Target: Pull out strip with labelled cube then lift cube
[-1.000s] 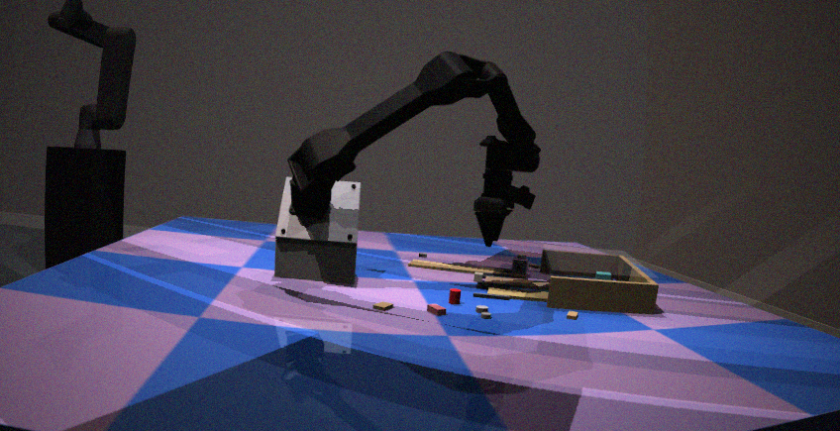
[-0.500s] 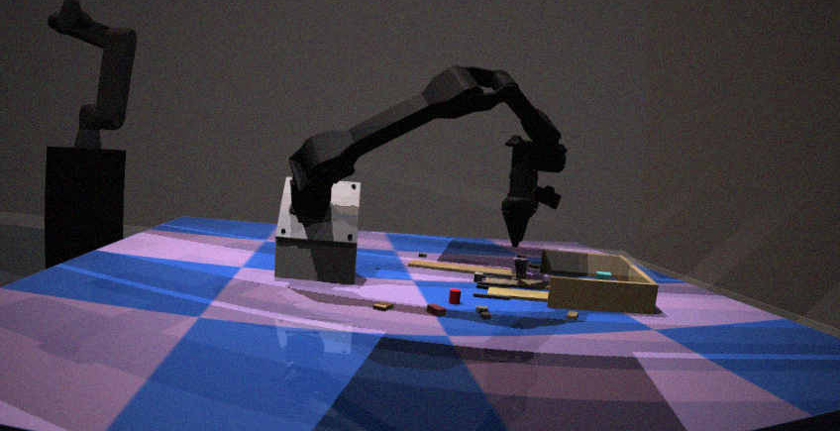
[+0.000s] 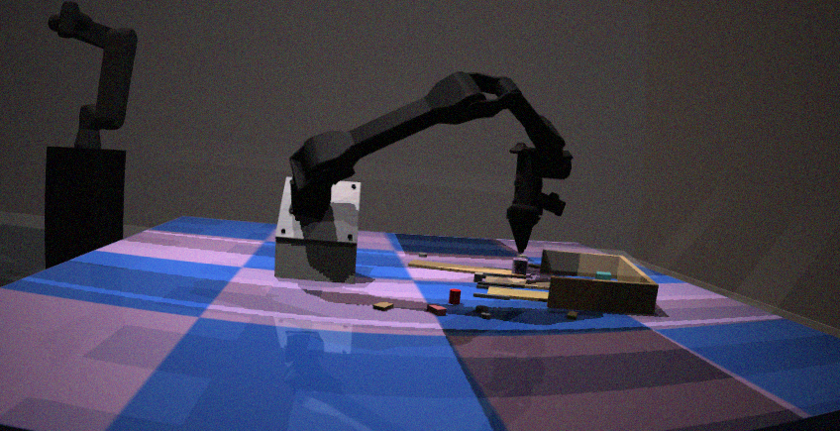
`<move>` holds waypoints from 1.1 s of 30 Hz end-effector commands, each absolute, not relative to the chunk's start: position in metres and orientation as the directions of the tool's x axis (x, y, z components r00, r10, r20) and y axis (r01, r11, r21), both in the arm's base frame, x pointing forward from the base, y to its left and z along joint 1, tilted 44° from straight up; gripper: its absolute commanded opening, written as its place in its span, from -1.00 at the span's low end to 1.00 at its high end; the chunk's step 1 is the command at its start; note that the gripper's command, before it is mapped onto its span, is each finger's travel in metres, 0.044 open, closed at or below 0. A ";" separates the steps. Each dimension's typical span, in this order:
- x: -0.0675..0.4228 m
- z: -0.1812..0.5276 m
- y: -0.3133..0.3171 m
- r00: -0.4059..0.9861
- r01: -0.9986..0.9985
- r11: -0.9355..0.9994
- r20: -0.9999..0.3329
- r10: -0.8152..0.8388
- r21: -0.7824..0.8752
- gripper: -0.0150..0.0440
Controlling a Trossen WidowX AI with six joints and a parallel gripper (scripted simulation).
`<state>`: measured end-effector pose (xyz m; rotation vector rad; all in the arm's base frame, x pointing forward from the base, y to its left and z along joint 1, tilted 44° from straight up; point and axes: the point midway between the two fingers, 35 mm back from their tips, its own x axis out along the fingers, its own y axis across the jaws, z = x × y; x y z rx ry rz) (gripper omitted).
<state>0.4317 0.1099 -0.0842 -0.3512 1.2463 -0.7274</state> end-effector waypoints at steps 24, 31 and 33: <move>0.436 -0.114 0.079 0.132 0.304 0.723 -0.724 -0.677 -0.621 0.36; 0.437 -0.113 0.081 0.133 0.307 0.726 -0.728 -0.673 -0.615 -0.02; 0.437 -0.113 0.081 0.133 0.307 0.726 -0.728 -0.673 -0.615 -0.07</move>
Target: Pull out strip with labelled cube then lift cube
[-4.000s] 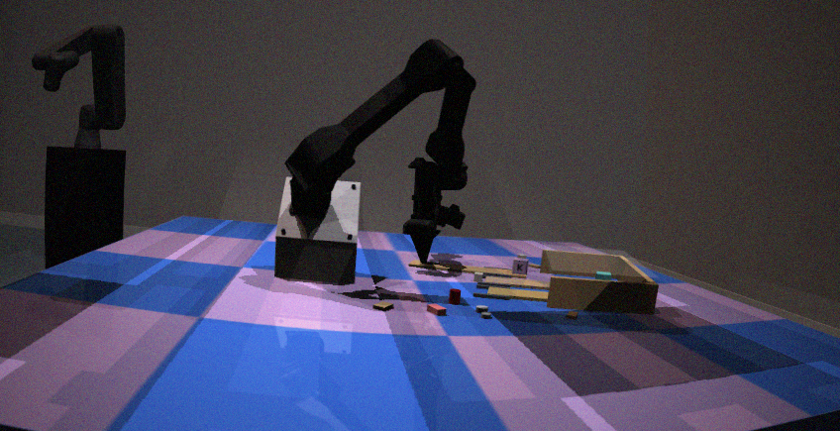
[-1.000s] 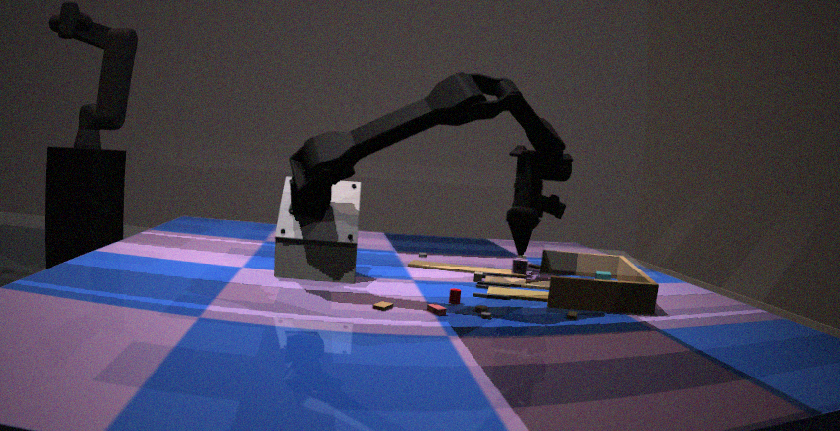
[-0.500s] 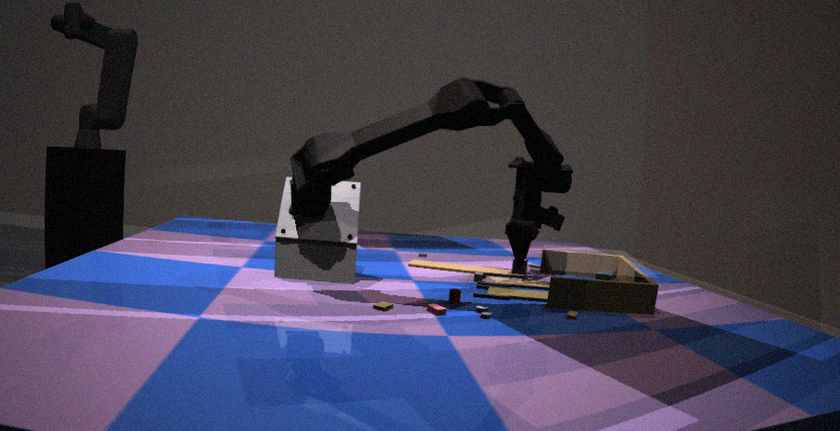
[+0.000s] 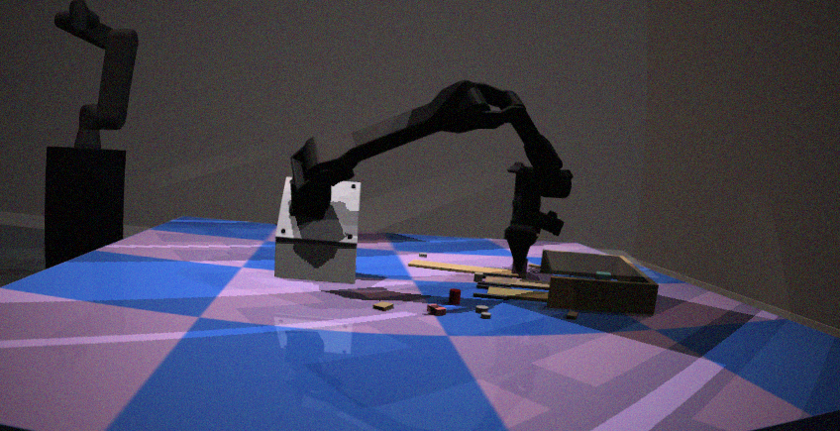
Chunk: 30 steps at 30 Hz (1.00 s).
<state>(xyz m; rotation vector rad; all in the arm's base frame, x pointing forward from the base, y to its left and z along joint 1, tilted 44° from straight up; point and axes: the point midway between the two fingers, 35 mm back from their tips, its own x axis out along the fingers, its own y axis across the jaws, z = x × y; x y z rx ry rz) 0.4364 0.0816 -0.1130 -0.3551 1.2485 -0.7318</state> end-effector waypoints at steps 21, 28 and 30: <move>0.393 -0.087 0.091 0.130 0.302 0.725 -0.727 -0.674 -0.619 -0.49; 0.374 -0.077 0.093 0.129 0.301 0.724 -0.725 -0.676 -0.621 -0.49; 0.373 -0.077 0.093 0.129 0.301 0.724 -0.725 -0.676 -0.621 -0.49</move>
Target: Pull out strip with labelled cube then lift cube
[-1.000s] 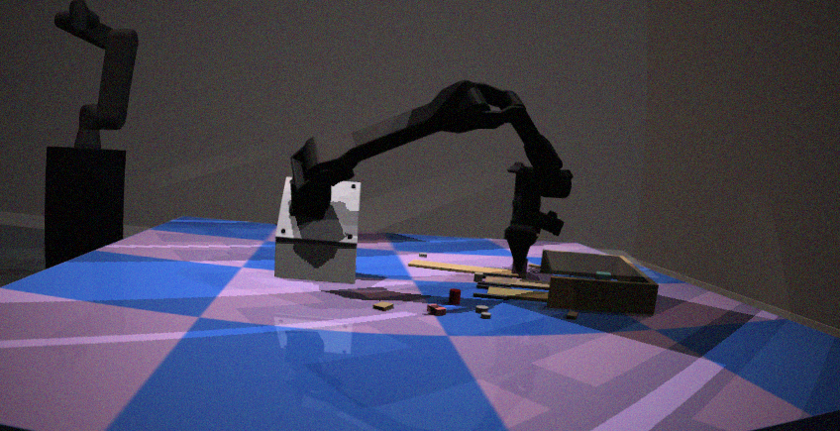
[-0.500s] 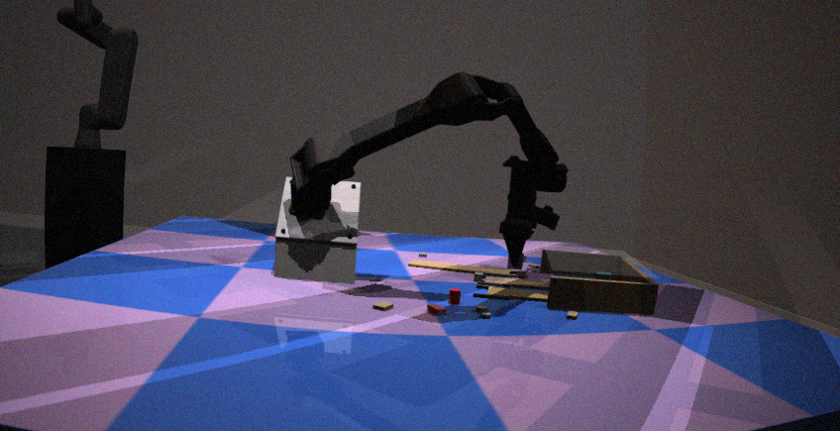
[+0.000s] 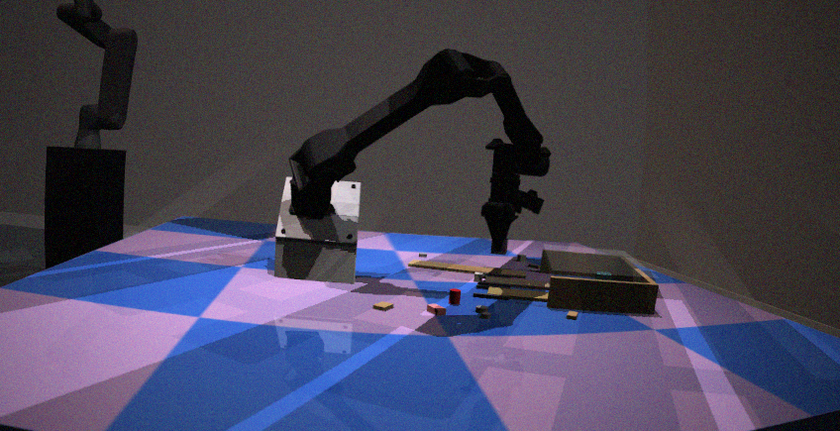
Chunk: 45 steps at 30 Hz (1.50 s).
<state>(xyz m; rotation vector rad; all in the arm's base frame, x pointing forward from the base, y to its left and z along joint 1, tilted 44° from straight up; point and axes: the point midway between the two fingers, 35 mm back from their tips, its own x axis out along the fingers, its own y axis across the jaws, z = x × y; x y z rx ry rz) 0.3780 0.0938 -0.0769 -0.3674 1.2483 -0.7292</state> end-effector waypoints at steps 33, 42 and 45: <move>0.289 -0.050 0.084 0.125 0.297 0.724 -0.726 -0.676 -0.623 -0.49; 0.287 -0.042 0.091 0.125 0.297 0.724 -0.726 -0.676 -0.623 -0.49; 0.287 -0.042 0.091 0.125 0.297 0.724 -0.726 -0.676 -0.623 -0.49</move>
